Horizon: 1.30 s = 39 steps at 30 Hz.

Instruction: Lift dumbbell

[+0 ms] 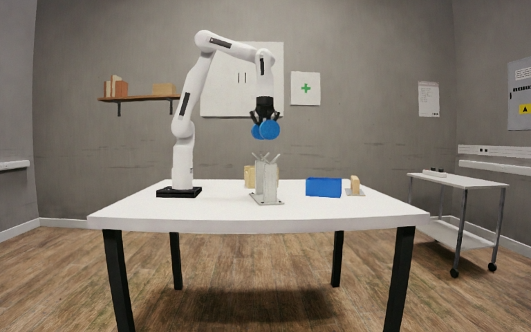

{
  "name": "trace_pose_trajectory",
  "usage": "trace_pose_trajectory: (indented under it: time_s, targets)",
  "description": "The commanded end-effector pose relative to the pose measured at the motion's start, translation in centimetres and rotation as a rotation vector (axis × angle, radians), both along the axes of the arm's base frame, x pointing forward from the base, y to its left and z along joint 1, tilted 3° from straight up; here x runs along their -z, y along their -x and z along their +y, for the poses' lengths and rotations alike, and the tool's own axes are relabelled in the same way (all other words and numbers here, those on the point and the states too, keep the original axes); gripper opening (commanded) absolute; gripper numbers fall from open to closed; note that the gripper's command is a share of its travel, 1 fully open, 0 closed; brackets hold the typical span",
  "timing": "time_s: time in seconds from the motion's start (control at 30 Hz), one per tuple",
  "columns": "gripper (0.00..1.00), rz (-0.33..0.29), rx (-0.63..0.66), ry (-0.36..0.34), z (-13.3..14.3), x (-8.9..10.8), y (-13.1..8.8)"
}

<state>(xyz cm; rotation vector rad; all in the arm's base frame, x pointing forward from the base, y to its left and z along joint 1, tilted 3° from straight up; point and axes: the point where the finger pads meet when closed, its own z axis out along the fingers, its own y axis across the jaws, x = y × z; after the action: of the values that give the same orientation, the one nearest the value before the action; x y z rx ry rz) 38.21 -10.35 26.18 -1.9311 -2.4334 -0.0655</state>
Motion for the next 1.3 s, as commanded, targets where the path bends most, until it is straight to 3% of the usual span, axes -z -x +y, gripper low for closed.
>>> trace_pose_trajectory:
  time_s: [0.0, 0.4, 1.27]
  targets:
    - [0.1, -0.007, 0.0, 0.001, -0.1, -0.9, -0.2]
    - [0.1, -0.007, 0.0, 0.001, -0.2, -2.7, -0.1]
    - [0.1, -0.007, 0.0, 0.001, -0.2, -3.1, -0.1]
